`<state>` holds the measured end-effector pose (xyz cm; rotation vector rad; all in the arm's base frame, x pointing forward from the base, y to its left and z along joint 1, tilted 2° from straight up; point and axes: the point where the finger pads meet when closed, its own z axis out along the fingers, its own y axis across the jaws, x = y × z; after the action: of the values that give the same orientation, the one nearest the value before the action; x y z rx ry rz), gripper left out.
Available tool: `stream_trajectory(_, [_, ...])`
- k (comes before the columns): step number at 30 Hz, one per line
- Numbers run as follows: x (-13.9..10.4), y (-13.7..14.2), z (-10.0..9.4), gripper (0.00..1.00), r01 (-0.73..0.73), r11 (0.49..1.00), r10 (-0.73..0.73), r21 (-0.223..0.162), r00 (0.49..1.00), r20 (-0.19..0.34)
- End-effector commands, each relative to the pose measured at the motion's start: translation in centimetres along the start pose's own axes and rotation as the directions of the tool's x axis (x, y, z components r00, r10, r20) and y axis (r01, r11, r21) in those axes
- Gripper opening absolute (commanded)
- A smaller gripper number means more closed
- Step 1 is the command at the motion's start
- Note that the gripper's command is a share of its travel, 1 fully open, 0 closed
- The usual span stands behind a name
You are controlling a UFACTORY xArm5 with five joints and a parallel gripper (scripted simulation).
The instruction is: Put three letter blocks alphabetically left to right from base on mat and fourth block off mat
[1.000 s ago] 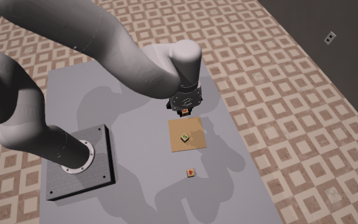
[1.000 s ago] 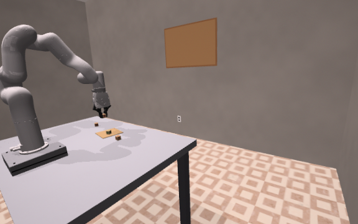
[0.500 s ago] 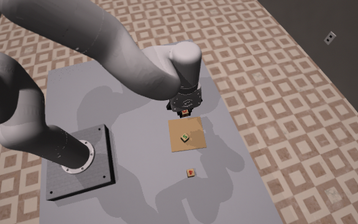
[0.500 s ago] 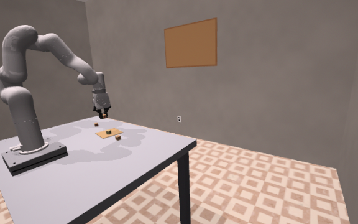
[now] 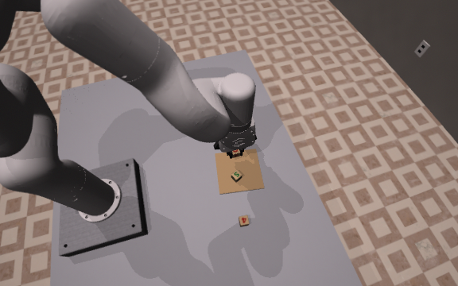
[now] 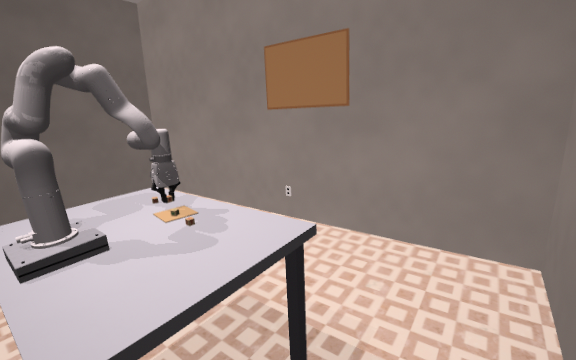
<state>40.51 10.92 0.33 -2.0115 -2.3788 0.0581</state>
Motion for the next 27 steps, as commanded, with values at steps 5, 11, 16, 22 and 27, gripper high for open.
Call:
stream_trajectory(5, [0.0,0.2,2.2,0.21,0.000,1.000,0.000,-0.005,1.000,0.000])
stream_trajectory(11, [0.1,0.2,3.6,0.21,0.000,1.000,0.000,-0.005,1.000,0.000])
stream_trajectory(16, [0.1,0.2,3.8,0.21,0.000,1.000,0.000,-0.005,1.000,0.000])
stream_trajectory(22, [0.1,0.2,3.8,0.21,0.000,1.000,0.000,-0.005,1.000,0.000])
stream_trajectory(27, [0.1,0.2,3.8,0.21,0.000,1.000,0.000,-0.005,1.000,0.000])
